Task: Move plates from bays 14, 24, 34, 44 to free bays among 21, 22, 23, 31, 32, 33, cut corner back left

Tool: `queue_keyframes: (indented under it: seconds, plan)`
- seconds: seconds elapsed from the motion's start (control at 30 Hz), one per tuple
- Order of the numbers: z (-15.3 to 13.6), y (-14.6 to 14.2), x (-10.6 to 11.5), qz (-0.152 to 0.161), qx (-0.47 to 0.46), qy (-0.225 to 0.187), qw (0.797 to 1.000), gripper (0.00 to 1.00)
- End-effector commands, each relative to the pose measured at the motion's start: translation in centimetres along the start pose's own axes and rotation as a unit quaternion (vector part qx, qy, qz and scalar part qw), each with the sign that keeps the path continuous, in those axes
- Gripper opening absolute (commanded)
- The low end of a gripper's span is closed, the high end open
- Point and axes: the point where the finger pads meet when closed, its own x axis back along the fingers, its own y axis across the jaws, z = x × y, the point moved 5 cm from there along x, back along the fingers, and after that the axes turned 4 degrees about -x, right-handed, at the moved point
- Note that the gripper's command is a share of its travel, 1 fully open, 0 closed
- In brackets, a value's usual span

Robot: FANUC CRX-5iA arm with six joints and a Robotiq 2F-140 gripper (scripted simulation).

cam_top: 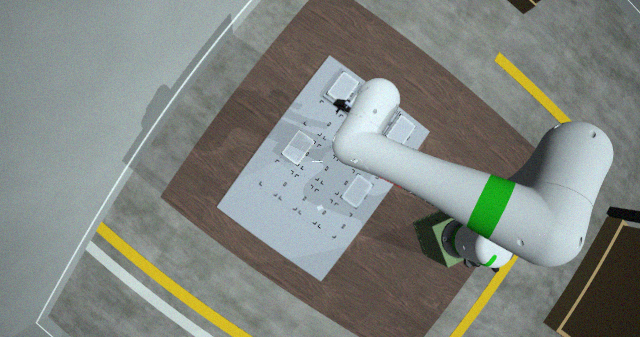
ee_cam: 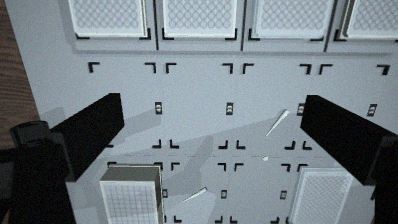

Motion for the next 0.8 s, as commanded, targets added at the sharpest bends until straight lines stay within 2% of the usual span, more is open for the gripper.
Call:
queue_keyframes:
  seconds: [0.0,0.7,0.77]
  plan:
    - [0.8,-0.1,0.2,0.001,0.000,0.000,1.000,1.00]
    - [8.4,-0.6,0.8,0.001,0.000,0.000,1.000,1.00]
    - [8.4,-0.6,0.8,0.001,0.000,0.000,1.000,1.00]
